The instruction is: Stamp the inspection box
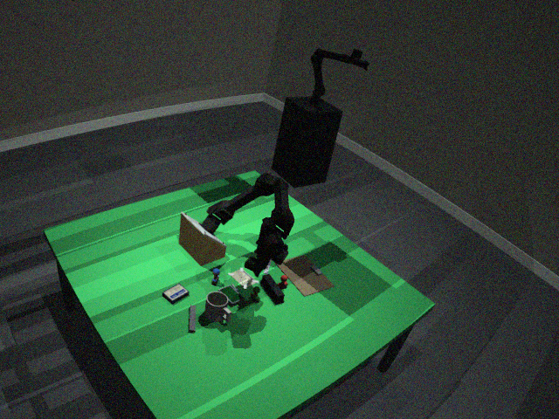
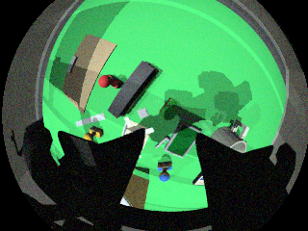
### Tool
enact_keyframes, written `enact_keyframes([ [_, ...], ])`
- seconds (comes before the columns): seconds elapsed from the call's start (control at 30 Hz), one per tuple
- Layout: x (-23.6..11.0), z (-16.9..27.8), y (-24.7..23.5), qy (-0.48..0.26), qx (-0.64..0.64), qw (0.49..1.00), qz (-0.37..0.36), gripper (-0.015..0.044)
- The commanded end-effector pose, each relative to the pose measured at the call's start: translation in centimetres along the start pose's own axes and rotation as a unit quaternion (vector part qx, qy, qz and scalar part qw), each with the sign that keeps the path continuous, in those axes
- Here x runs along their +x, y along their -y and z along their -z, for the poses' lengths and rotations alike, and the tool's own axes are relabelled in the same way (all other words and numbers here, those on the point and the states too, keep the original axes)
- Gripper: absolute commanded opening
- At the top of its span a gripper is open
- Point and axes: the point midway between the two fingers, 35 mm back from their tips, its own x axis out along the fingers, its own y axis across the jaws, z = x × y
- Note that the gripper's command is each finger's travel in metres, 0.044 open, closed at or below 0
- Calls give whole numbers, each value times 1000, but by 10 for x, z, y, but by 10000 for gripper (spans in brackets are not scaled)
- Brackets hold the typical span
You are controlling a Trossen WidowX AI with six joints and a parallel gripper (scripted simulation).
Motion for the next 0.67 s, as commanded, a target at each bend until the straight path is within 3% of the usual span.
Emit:
enact_keyframes([
  [0.0, -2, 0, 0, -2, -3, 1000, 1, 260],
  [0.63, -1, 0, 0, -1, -1, 1000, -1, 260],
])
